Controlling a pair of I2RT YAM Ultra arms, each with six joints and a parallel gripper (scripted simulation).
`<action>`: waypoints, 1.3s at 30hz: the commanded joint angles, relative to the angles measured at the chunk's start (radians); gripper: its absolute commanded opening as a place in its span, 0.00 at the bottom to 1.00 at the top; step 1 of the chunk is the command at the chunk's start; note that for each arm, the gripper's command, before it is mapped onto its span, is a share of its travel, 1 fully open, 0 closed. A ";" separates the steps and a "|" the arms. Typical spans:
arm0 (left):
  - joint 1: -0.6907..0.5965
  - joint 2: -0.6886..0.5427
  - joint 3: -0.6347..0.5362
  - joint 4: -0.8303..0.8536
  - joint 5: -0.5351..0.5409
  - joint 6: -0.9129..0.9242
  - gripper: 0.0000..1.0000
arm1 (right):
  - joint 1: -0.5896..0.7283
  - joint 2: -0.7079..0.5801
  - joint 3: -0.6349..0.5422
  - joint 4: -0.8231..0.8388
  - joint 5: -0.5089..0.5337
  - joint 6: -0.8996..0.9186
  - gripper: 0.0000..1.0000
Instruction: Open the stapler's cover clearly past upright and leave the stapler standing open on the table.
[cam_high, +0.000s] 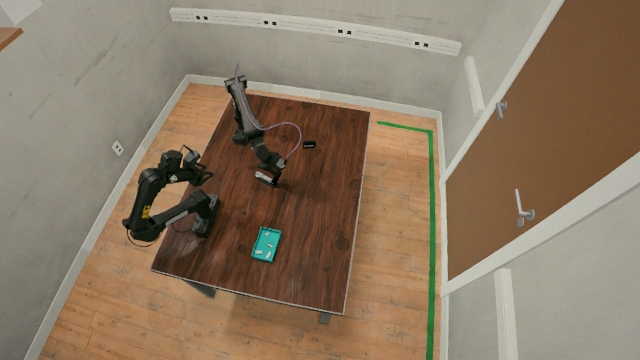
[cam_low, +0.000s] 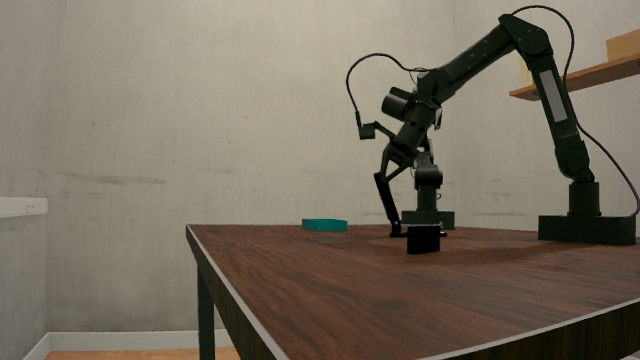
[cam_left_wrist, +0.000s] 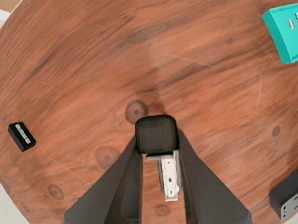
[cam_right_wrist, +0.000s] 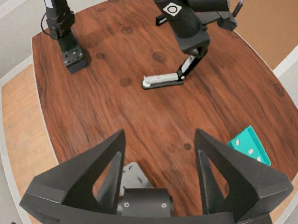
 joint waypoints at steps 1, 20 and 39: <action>0.010 0.008 0.034 -0.050 0.021 0.006 0.22 | 0.003 -0.002 0.038 0.006 0.002 0.008 0.57; 0.011 -0.025 0.039 -0.053 0.016 0.012 0.47 | 0.003 -0.002 0.038 0.006 0.002 0.008 0.57; -0.027 -0.085 0.072 -0.121 -0.008 -0.023 0.47 | 0.003 -0.002 0.038 0.006 0.002 0.008 0.57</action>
